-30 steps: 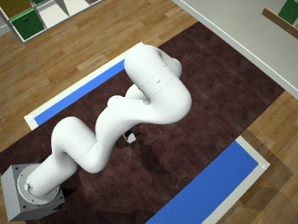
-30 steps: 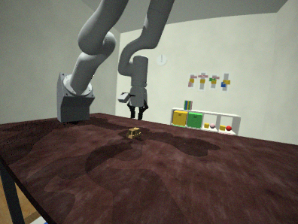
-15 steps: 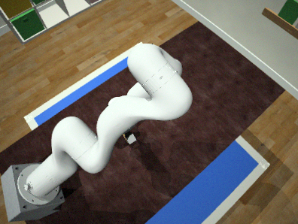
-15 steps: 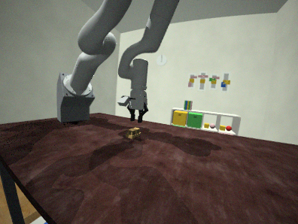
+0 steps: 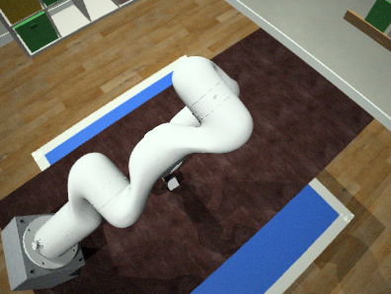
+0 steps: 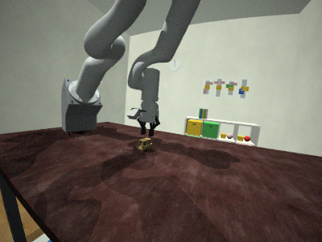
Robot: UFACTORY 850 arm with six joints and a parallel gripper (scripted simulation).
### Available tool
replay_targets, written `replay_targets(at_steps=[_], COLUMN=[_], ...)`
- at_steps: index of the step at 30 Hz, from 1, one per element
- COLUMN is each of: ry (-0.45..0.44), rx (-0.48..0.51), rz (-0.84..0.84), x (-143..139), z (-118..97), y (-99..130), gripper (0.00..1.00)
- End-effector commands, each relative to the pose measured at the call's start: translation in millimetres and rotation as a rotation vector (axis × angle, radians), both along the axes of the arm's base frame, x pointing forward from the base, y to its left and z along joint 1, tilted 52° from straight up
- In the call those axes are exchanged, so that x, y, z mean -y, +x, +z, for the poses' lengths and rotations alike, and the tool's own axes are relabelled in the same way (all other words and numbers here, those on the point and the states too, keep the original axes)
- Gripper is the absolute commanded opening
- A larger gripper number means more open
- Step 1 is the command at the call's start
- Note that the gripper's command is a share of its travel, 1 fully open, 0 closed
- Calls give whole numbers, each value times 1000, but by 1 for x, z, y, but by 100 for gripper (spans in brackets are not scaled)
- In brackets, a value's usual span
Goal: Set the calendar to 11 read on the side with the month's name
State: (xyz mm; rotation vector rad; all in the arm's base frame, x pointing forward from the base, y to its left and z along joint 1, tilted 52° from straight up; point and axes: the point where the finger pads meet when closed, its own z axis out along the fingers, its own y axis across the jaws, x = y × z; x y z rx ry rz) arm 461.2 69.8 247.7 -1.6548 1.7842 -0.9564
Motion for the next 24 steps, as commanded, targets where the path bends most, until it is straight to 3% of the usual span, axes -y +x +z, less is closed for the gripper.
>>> replay_targets(at_steps=[1, 24], ry=[0, 0], rx=[1, 1], rz=[0, 0], x=[1, 1], z=[-3, -6], y=[4, 8], gripper=[49, 49])
